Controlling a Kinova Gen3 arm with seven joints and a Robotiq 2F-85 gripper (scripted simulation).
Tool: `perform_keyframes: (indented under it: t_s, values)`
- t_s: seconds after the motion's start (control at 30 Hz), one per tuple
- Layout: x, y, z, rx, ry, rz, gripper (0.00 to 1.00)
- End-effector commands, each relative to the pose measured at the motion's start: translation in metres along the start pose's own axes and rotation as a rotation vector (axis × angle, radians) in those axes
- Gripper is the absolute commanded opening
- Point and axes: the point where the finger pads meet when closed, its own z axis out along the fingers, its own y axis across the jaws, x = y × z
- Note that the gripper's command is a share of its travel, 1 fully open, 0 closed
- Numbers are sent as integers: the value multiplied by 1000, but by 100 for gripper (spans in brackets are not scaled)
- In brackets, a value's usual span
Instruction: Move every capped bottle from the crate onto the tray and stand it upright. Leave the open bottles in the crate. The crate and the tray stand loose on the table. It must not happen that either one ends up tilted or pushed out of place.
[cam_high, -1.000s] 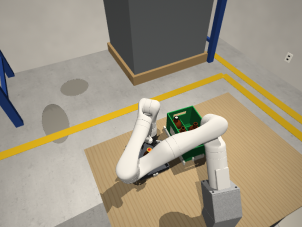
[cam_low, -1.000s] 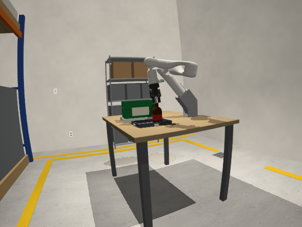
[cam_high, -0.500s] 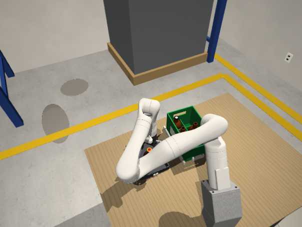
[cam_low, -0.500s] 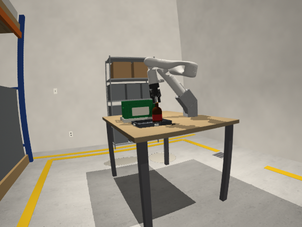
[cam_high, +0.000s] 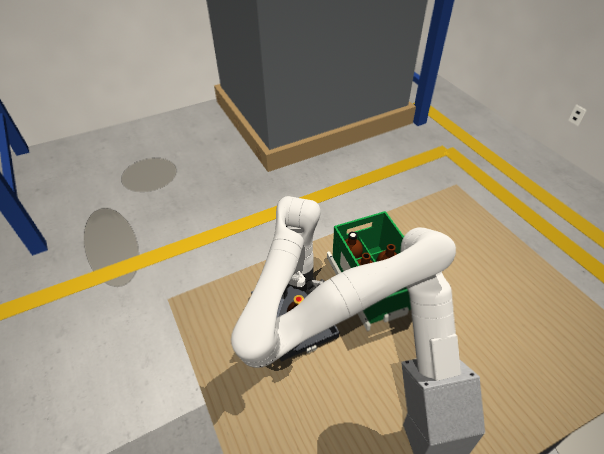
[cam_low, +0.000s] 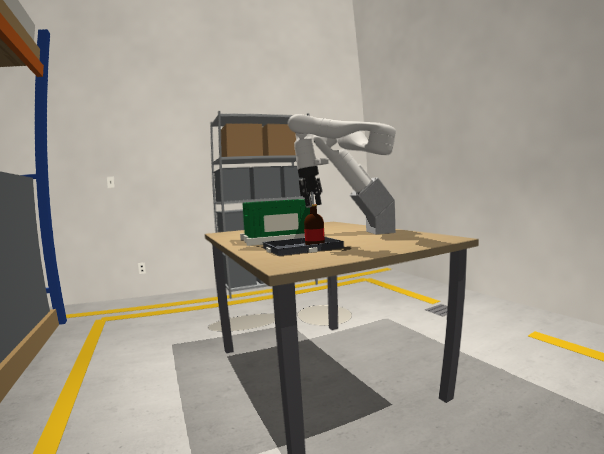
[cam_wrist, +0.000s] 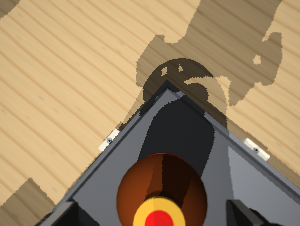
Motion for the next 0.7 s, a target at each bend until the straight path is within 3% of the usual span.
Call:
perform_keyframes:
  t_s: [0.0, 0.47, 0.67]
  values:
    - [0, 0, 0, -1, 0, 0, 100]
    - [0, 0, 0, -1, 0, 0, 100]
    - [2, -1, -20, -1, 0, 3, 100]
